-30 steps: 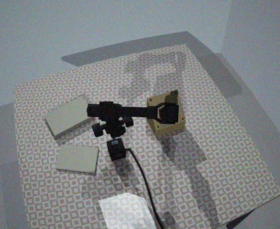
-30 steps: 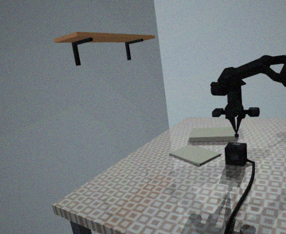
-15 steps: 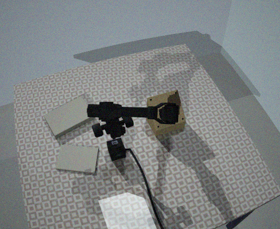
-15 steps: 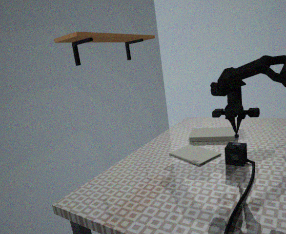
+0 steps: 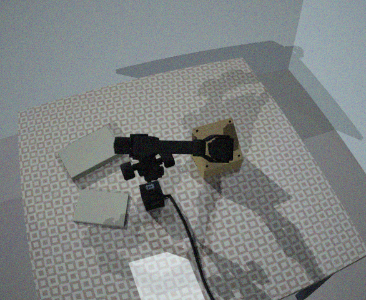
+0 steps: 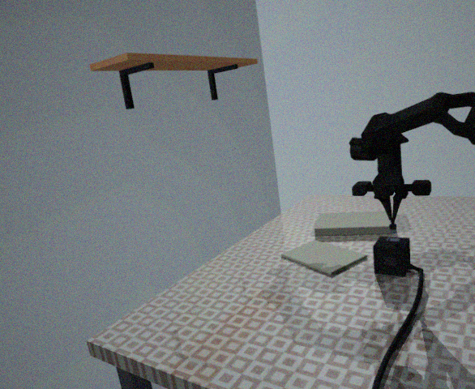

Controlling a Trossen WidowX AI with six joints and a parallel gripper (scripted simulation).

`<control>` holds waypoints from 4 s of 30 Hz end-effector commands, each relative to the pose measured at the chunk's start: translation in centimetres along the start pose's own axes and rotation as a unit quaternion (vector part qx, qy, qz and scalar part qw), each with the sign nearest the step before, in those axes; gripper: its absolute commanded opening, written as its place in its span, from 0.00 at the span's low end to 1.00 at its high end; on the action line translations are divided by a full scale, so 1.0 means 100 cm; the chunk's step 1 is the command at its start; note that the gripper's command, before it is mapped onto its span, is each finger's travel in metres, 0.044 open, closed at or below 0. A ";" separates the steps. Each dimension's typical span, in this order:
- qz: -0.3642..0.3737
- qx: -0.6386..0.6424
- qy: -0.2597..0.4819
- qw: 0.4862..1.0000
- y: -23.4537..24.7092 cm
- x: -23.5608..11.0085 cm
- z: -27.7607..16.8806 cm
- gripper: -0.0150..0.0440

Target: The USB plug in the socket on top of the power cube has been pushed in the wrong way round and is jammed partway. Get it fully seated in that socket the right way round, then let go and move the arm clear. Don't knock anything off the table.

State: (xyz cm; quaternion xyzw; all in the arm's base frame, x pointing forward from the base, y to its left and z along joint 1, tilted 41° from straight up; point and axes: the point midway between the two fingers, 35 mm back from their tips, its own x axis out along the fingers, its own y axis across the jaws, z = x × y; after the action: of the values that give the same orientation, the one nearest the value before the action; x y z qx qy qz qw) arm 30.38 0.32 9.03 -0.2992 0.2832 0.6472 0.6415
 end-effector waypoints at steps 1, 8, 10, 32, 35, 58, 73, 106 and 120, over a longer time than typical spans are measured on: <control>-0.001 0.002 -0.002 1.000 0.000 0.001 0.001 0.25; -0.001 0.004 -0.004 1.000 0.000 0.002 0.001 0.25; -0.001 0.005 -0.004 1.000 0.000 0.002 0.001 0.25; -0.001 0.010 -0.007 1.000 0.000 0.004 0.002 0.25; -0.001 0.011 -0.008 1.000 0.000 0.005 0.003 0.25; -0.002 0.016 -0.012 1.000 0.000 0.008 0.004 0.25; -0.002 0.020 -0.014 1.000 0.000 0.009 0.005 0.25; -0.002 0.020 -0.014 1.000 0.000 0.013 0.005 0.25; -0.002 0.020 -0.014 1.000 0.000 0.015 0.005 0.25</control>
State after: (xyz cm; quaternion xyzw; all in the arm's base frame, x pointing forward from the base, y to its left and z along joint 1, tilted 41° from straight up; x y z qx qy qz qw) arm 30.39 1.59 8.23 -0.2793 0.2869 0.6448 0.6511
